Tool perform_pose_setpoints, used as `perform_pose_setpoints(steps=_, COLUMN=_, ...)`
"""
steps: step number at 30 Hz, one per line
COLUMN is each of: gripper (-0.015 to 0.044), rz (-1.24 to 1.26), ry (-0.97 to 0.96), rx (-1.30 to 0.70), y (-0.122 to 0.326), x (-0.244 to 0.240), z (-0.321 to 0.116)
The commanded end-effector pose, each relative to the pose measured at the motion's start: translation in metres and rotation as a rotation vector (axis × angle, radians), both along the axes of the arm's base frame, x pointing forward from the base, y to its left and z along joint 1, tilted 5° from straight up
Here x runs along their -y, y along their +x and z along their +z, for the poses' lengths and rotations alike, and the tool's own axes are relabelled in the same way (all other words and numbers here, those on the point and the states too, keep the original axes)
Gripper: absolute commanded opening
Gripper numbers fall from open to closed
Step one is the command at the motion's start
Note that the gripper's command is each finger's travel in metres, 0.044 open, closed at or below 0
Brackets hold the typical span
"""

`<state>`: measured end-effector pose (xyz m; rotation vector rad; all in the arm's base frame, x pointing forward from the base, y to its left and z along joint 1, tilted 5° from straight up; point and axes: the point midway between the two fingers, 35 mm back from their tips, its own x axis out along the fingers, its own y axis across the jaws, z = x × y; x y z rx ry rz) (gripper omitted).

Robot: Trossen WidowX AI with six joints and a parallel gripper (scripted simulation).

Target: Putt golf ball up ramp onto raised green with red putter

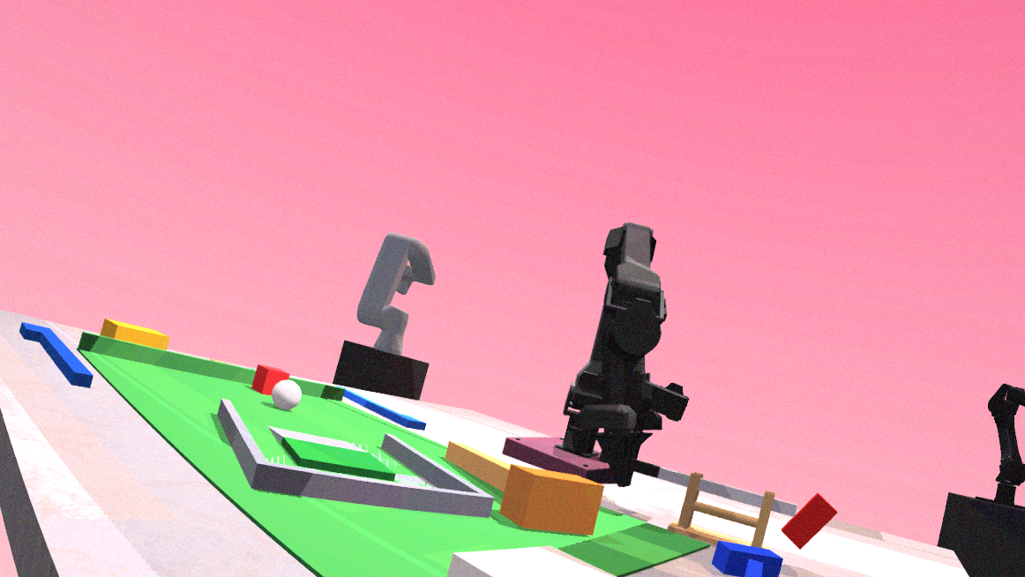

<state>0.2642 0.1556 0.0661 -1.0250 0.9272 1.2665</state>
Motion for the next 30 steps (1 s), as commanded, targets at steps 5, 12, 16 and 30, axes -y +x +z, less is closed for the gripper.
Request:
perform_pose_setpoints(steps=5, gripper=0.0, rz=0.001, ry=0.008, rx=0.009, y=0.001, x=-0.001, z=0.038)
perform_pose_setpoints(steps=12, gripper=0.0, rz=0.001, ry=0.008, rx=0.008, y=-0.004, x=0.001, z=0.078)
perform_pose_setpoints(steps=16, gripper=0.0, rz=0.001, ry=0.008, rx=0.008, y=-0.009, x=0.003, z=0.096)
perform_pose_setpoints(steps=30, gripper=0.0, rz=-0.276, ry=-0.026, rx=-0.034, y=0.017, x=0.056, z=0.087)
